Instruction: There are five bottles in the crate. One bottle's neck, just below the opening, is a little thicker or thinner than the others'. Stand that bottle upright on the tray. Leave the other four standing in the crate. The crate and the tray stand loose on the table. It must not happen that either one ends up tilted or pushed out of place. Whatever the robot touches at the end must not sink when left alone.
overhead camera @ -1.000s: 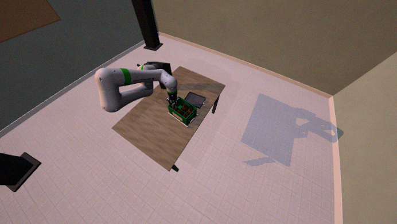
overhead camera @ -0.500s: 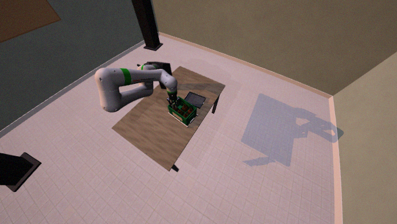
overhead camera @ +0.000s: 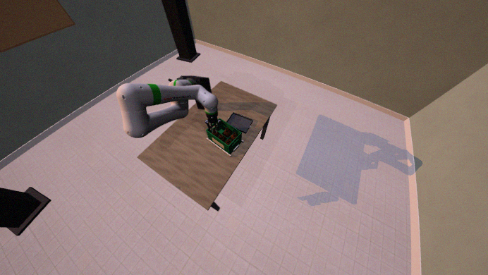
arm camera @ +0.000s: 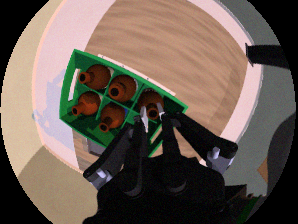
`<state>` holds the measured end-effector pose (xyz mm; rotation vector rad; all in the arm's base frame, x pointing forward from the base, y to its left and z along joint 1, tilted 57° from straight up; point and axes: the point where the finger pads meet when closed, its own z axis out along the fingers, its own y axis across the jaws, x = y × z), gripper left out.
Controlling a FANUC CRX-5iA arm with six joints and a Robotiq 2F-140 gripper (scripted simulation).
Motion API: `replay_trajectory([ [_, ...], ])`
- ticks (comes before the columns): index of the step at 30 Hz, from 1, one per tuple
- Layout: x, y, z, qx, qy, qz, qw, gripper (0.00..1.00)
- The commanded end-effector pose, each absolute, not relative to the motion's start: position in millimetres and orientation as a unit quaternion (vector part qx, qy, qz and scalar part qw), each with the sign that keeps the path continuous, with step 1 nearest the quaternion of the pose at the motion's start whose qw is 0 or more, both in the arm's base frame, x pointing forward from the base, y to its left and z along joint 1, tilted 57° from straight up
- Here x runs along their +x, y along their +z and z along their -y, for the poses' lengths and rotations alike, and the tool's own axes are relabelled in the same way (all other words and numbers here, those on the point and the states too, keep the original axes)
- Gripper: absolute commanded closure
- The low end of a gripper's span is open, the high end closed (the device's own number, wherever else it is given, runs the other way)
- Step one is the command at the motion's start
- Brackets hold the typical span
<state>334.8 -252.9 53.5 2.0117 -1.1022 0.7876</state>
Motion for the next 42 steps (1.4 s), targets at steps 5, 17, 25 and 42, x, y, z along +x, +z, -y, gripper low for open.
replay_trajectory([
  [5,333.8,53.2,253.0,0.780,0.334,0.408,0.336,0.90],
  [17,333.8,53.2,253.0,0.780,0.334,0.408,0.336,0.90],
  [25,333.8,53.2,253.0,0.780,0.334,0.408,0.336,0.56],
  [42,333.8,53.2,253.0,0.780,0.334,0.408,0.336,0.56],
])
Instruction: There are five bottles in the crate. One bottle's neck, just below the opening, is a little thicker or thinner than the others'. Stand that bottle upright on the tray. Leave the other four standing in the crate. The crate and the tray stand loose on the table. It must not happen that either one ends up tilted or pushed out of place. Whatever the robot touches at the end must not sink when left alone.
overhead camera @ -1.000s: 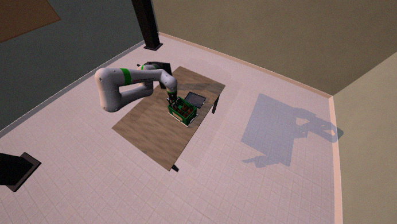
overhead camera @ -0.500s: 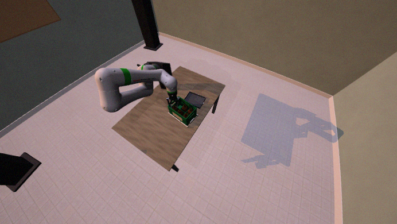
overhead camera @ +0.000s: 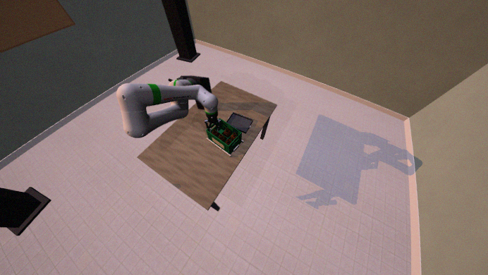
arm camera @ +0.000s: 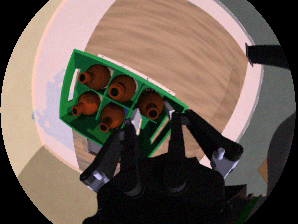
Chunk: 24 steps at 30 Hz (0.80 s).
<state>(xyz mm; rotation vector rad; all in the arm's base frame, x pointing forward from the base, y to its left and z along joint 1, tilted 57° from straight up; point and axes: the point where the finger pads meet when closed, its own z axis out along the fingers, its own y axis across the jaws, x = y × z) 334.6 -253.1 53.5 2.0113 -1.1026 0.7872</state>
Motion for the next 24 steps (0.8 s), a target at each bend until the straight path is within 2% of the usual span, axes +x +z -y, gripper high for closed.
replay_trajectory([
  [1,333.8,53.2,253.0,0.780,0.334,0.408,0.336,0.56],
  [24,331.2,59.1,244.4,0.780,0.334,0.408,0.336,0.56],
])
